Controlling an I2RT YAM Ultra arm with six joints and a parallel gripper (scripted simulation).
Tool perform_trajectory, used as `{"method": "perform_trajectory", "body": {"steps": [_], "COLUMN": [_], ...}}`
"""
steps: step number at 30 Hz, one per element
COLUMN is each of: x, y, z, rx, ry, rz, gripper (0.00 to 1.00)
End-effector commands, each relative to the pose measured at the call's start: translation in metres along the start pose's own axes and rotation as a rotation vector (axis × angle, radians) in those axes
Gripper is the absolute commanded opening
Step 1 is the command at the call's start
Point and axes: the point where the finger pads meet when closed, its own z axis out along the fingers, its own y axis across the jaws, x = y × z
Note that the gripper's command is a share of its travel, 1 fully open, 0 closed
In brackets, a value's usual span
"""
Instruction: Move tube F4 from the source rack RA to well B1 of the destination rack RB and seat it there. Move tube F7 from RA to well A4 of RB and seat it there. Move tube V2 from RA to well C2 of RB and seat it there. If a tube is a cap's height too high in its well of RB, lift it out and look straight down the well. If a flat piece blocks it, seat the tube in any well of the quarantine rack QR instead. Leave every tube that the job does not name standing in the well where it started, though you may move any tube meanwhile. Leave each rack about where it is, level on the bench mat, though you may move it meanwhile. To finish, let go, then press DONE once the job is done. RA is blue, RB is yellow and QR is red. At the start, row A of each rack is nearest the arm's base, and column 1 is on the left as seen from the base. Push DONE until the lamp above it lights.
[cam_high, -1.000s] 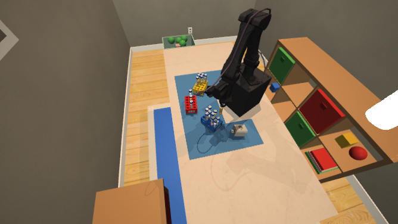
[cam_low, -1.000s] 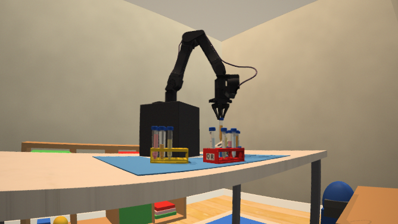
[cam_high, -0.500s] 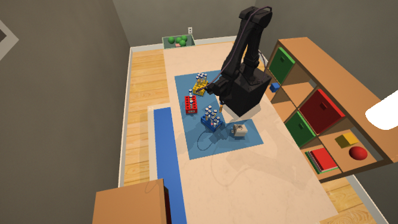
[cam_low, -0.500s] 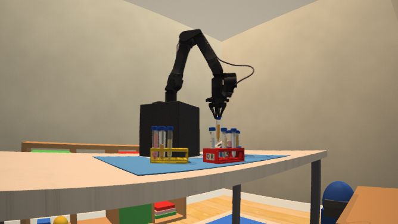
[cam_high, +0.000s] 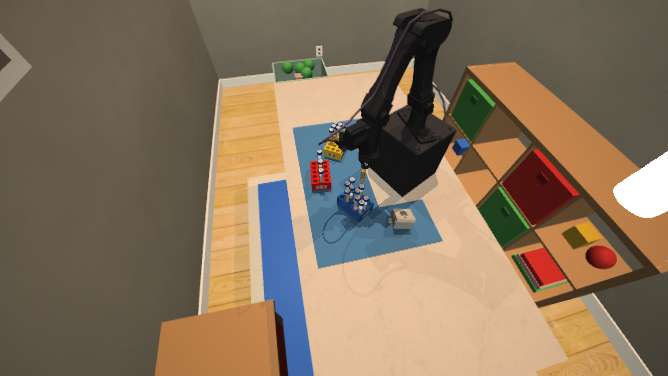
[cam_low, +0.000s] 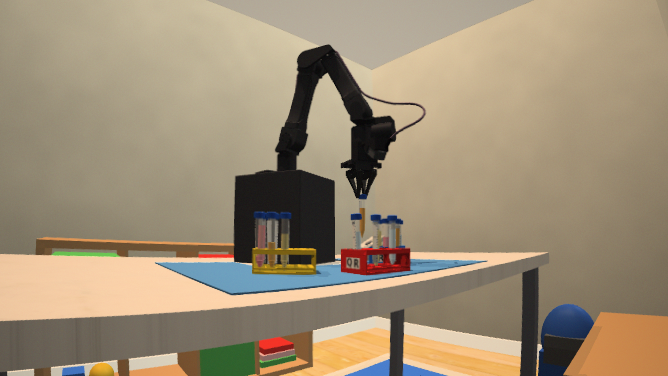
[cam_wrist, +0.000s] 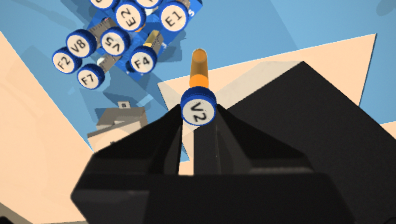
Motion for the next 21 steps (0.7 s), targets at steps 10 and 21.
{"method": "perform_trajectory", "body": {"steps": [10,21], "x": [-0.030,-0.052], "y": [-0.022,-0.044], "z": [-0.002,-0.002], "rx": [0.000,-0.002], "ry": [-0.003,-0.003], "rz": [-0.031,-0.031], "gripper": [0.00,0.00]}}
